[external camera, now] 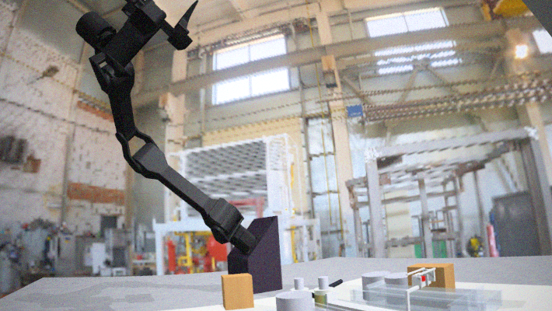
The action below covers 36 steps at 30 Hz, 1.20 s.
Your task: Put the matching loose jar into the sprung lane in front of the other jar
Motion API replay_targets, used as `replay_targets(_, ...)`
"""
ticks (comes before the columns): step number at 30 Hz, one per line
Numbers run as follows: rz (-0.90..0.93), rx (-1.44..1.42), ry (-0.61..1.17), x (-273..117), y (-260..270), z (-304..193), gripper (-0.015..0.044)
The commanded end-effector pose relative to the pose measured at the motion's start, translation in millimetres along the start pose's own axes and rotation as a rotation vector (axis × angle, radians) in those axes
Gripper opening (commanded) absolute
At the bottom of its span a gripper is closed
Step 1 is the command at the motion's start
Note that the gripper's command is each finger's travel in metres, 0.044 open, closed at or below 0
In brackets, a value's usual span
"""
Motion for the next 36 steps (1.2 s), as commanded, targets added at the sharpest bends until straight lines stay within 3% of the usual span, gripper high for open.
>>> replay_targets(1,-0.003,0.001,-0.006,0.9,-1.8,1.9,0.0426)
replay_targets(11,-0.268,0.027,-0.281,30.5,-112.9,82.1,0.044)
replay_targets(22,-0.841,-0.062,-0.475,16.2,-282.1,130.0,0.044)
replay_targets(30,-1.38,-0.212,-0.424,-33.8,-392.4,125.6,0.044)
replay_targets(36,-1.889,-0.402,-0.195,-96.8,-456.2,108.6,0.044)
Point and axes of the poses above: the point midway between the two fingers, 35 mm back from their tips, its own x axis out along the fingers, its own y axis across the jaws, z = x × y, the point moved 2 cm from there along -x, back along the fingers, and after that the axes turned 15 degrees about -x, right-handed, at the moved point
